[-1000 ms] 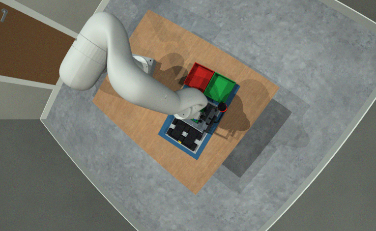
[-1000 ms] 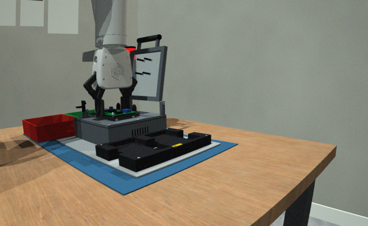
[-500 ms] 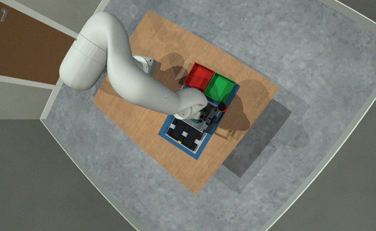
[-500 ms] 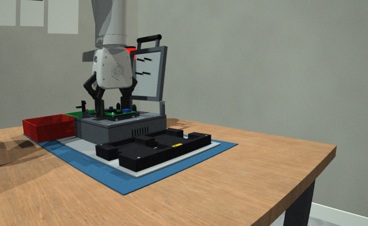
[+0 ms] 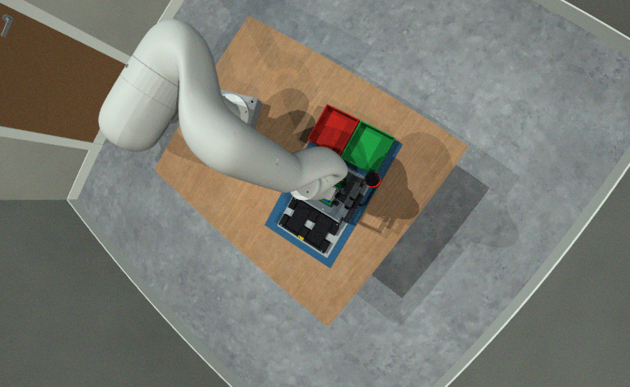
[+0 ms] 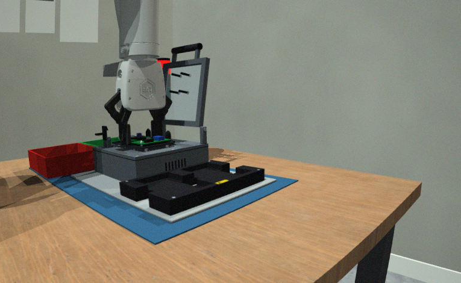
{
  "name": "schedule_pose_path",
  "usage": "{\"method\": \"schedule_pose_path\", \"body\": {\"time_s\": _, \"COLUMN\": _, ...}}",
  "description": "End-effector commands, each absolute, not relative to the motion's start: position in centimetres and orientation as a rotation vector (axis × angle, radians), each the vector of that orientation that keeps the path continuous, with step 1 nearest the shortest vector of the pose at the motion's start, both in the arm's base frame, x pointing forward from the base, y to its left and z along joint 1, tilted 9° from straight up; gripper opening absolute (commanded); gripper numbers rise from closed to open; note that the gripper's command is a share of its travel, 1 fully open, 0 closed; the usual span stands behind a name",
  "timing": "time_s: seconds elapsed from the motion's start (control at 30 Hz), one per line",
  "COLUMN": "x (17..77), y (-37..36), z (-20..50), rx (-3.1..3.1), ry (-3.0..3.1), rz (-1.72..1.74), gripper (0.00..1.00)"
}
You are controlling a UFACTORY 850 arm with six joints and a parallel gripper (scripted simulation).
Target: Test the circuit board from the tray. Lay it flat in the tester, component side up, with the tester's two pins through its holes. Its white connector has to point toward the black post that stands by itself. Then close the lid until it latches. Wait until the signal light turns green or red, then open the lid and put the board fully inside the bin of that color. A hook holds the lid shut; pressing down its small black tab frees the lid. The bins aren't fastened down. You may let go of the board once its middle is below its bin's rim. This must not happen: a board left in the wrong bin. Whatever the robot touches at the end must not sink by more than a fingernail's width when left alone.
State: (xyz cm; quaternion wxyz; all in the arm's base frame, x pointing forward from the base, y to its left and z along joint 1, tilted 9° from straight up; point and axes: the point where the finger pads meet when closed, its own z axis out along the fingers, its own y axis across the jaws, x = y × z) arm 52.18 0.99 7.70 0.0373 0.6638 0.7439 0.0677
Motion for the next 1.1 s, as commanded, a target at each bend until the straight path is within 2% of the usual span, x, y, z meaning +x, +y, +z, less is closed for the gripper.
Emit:
{"method": "schedule_pose_path", "body": {"time_s": 0.0, "x": 52.24, "y": 0.98, "z": 7.89, "rx": 2.037, "ry": 2.282, "rz": 0.209, "gripper": 0.79}}
{"method": "schedule_pose_path", "body": {"time_s": 1.07, "x": 52.12, "y": 0.94, "z": 8.62, "rx": 2.037, "ry": 2.282, "rz": 0.209, "gripper": 0.79}}
